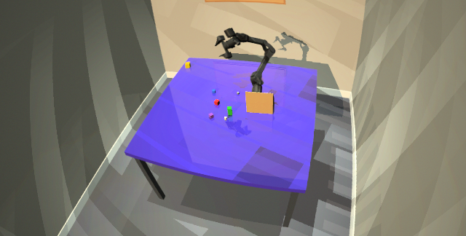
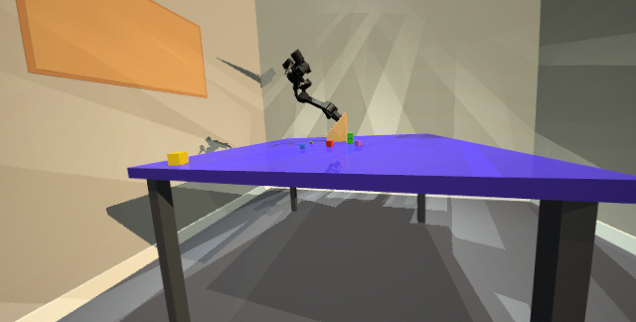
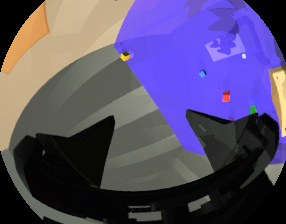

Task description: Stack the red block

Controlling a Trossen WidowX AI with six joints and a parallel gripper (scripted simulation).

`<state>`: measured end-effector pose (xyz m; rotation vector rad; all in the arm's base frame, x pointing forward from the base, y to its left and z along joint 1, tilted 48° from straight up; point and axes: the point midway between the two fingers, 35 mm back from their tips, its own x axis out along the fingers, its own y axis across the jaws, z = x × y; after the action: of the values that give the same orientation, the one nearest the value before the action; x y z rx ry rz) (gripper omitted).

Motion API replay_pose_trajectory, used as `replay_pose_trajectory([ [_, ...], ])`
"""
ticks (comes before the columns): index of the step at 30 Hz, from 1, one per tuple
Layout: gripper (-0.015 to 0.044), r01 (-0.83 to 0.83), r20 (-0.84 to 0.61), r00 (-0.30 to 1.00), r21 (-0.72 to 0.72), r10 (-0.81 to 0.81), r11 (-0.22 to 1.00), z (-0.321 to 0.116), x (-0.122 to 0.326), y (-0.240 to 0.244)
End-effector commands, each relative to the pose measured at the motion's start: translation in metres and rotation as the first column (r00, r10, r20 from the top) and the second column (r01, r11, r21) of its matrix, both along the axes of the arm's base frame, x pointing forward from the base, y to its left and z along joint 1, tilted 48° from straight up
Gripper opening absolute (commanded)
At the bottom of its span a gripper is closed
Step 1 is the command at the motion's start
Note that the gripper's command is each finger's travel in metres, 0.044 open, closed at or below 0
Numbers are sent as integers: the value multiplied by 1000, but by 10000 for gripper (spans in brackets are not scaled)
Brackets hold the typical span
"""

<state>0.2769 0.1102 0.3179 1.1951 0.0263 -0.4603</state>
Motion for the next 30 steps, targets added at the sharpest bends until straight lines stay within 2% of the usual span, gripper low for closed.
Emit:
replay_pose_trajectory([
  [1, 440, -40, -157, 988, -197, 8, 980, -32, 18, 5],
  [9, 440, -198, -448, 893, -472, -41, 859, -95, 45, 4],
  [16, 440, -400, -669, 732, -576, -130, 713, -152, 59, -6],
  [23, 440, -620, -829, 505, -542, -239, 568, -209, 64, -24],
  [30, 440, -809, -909, 229, -376, -348, 451, -265, 57, -47],
])
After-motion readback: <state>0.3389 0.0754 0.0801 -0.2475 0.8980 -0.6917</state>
